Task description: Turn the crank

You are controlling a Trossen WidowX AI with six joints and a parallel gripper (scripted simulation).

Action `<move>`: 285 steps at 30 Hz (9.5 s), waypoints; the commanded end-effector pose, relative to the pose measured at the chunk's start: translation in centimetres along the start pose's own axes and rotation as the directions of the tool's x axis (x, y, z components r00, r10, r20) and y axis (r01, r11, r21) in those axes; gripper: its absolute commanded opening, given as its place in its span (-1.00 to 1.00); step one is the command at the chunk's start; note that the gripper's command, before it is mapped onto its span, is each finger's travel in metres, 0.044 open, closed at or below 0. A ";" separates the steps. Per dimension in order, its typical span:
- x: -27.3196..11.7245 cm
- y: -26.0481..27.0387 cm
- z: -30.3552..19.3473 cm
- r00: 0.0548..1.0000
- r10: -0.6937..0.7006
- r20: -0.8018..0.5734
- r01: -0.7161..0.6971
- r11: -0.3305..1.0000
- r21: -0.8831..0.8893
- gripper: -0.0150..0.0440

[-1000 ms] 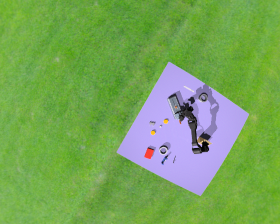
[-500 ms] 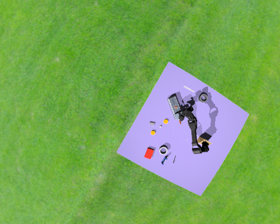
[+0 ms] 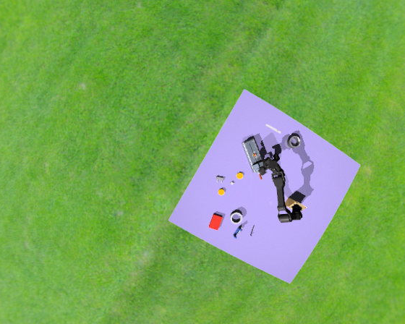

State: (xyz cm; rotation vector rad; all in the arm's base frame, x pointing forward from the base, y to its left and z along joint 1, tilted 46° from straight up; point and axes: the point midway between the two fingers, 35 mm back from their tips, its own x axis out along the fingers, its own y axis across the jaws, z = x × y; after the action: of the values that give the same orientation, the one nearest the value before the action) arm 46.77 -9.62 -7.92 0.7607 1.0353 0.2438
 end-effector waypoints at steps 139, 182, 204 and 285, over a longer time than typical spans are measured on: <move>0.0 0.0 0.0 1.000 0.001 0.000 -0.001 1.000 0.001 0.82; 0.0 0.0 0.0 1.000 0.002 0.000 -0.002 1.000 0.001 0.40; 0.0 0.0 0.0 1.000 0.002 0.000 -0.002 1.000 0.001 -0.25; 0.0 0.0 0.0 1.000 0.003 0.001 -0.003 1.000 0.001 0.13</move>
State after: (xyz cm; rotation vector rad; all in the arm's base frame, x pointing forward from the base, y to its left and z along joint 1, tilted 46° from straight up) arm 46.77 -9.63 -7.86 0.7645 1.0335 0.2463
